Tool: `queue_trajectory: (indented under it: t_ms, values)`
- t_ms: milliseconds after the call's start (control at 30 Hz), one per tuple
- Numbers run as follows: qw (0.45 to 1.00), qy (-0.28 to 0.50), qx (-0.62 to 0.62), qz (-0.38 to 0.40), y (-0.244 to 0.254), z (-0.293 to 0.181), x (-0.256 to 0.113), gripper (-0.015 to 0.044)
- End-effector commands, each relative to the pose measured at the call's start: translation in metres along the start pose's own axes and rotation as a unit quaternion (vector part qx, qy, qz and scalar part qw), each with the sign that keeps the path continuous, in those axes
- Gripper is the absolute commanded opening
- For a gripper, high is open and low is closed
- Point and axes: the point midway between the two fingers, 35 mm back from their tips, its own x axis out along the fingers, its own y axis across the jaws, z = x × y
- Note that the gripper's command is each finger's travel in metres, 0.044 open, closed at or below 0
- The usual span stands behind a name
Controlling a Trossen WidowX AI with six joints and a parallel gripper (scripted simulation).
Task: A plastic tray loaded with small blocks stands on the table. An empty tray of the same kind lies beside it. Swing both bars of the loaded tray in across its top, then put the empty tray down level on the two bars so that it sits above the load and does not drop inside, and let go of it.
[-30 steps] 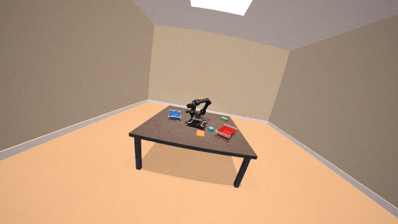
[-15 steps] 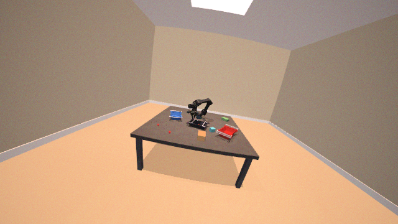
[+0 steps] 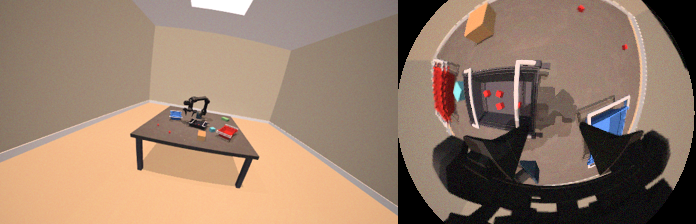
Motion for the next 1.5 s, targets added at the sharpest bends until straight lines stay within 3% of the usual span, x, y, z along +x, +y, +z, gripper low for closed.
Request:
queue_trajectory:
  t_ms: [0, 367, 733, 1467]
  values:
    - [0.999, 0.004, -0.043, -0.002, -0.058, -0.04, 0.0, 0.044]
    - [0.985, 0.008, -0.17, 0.009, -0.154, -0.148, 0.012, 0.044]
    - [0.985, 0.007, -0.171, 0.009, -0.155, -0.149, 0.016, 0.044]
    - [0.985, 0.007, -0.172, 0.01, -0.153, -0.15, 0.097, 0.044]
